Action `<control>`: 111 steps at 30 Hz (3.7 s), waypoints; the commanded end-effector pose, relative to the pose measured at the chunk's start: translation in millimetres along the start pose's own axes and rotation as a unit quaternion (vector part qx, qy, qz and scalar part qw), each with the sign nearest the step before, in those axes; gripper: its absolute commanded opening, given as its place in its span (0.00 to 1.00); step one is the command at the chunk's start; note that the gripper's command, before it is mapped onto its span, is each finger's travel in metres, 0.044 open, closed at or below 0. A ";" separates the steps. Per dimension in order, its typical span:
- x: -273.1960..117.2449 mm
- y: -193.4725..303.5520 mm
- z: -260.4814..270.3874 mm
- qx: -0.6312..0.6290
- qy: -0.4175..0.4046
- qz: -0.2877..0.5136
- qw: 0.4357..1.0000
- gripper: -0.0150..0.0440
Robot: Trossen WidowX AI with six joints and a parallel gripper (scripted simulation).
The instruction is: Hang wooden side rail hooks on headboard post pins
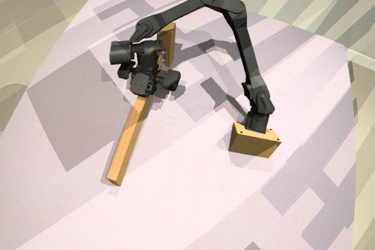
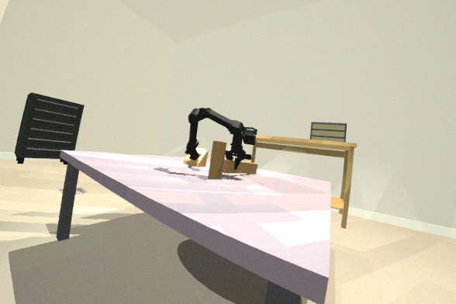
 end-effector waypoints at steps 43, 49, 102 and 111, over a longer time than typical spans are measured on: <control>-4.0 5.2 -2.5 0.002 0.007 -0.004 1.000 0.25; -4.2 5.8 -2.9 0.002 0.007 -0.004 1.000 0.25; -3.6 11.5 -4.0 0.002 0.007 -0.004 1.000 0.25; -4.5 12.4 -4.7 0.002 0.007 -0.004 1.000 0.25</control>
Point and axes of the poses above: the point midway between the two fingers, 35 mm back from their tips, its own x axis out along the fingers, its own z axis across the jaws, y = z × x, the point moved 5 cm from there along -x, back along the fingers, and after that the axes turned 12 degrees about x, right-handed, at the moved point
